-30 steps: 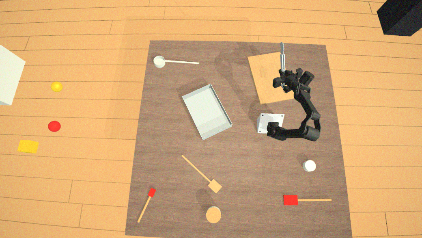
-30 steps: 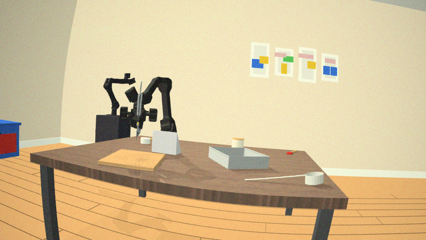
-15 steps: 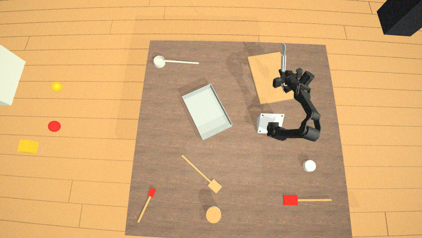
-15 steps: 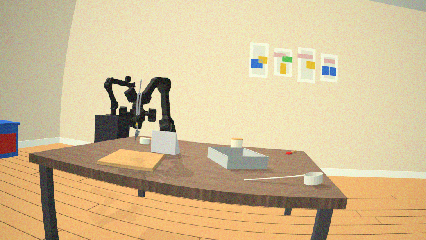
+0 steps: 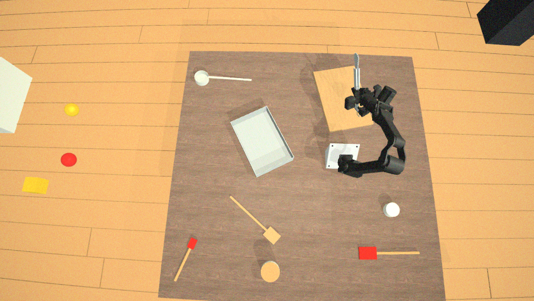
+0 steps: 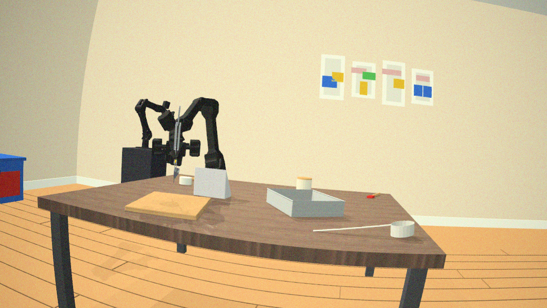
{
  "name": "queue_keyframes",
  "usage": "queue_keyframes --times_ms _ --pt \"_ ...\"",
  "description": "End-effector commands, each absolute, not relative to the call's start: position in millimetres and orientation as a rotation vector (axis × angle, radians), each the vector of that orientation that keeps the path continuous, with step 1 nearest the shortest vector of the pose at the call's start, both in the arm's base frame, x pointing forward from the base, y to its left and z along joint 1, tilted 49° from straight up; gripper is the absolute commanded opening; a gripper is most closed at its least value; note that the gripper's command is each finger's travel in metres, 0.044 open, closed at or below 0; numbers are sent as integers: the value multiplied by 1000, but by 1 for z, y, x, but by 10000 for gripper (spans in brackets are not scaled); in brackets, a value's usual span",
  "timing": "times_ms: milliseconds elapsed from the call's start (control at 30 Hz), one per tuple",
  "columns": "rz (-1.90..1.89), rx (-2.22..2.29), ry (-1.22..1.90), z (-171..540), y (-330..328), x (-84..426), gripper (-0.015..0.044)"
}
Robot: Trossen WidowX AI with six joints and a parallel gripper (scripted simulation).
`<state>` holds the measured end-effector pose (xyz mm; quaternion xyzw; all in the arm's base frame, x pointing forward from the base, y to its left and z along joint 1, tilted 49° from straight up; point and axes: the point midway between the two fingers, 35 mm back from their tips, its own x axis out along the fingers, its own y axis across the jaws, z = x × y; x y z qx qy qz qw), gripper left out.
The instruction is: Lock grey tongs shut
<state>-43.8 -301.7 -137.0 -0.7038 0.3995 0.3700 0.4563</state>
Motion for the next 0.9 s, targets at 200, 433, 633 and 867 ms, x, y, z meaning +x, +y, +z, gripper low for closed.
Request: queue_keyframes --times_ms 200,433,633,867 --pt "1002 -1645 905 -148 -319 -46 -150" --pt "1067 -1568 836 -156 -324 -45 -150" --pt "1126 -1507 773 -160 -327 -43 -150" --pt "1196 -1432 701 -164 -330 -41 -150"
